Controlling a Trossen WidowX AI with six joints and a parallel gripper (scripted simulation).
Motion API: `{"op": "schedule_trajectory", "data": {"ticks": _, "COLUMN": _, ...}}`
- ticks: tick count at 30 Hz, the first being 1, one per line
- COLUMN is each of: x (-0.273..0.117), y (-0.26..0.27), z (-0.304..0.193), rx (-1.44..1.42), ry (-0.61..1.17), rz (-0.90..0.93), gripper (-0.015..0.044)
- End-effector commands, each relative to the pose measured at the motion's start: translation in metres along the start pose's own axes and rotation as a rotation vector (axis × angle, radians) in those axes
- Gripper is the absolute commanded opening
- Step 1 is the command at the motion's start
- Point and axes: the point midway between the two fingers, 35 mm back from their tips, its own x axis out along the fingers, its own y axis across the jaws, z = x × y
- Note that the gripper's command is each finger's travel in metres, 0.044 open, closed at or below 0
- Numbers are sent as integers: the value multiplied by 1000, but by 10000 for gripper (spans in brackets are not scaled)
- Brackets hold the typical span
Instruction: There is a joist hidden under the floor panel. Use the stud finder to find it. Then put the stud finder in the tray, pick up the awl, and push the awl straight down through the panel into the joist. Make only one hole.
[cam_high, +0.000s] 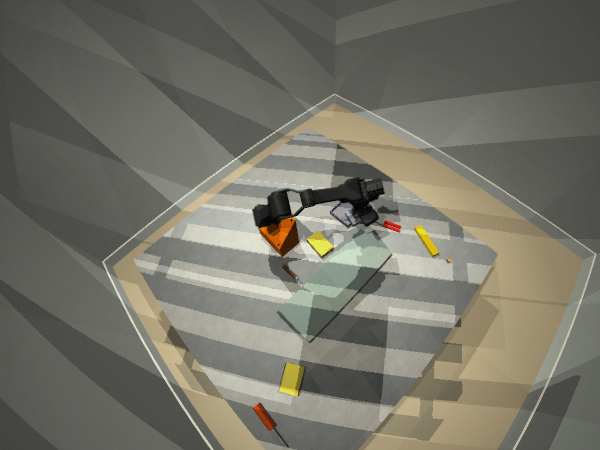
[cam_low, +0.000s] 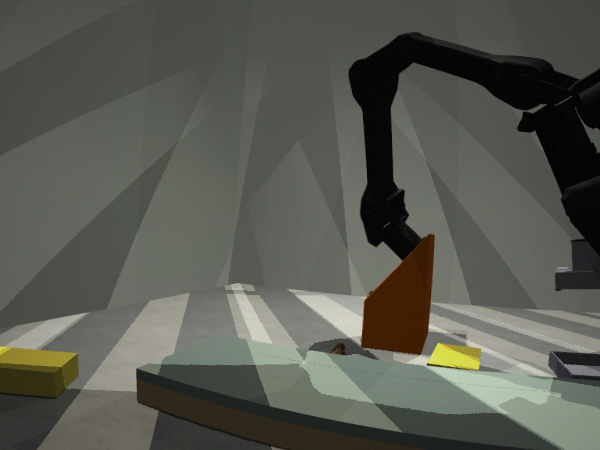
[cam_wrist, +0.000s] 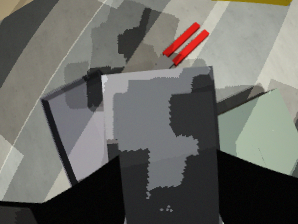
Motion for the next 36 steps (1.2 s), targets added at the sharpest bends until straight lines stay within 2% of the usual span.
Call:
{"op": "schedule_trajectory", "data": {"ticks": 1, "x": 11, "y": 32, "z": 14, "rx": -89, "ry": 3, "rz": 20, "gripper": 0}}
{"op": "schedule_trajectory", "data": {"ticks": 14, "x": 58, "y": 121, "z": 15, "rx": -316, "ry": 86, "rz": 76, "gripper": 0}}
{"op": "schedule_trajectory", "data": {"ticks": 36, "x": 100, "y": 120, "z": 2, "rx": -323, "ry": 89, "rz": 77, "gripper": 0}}
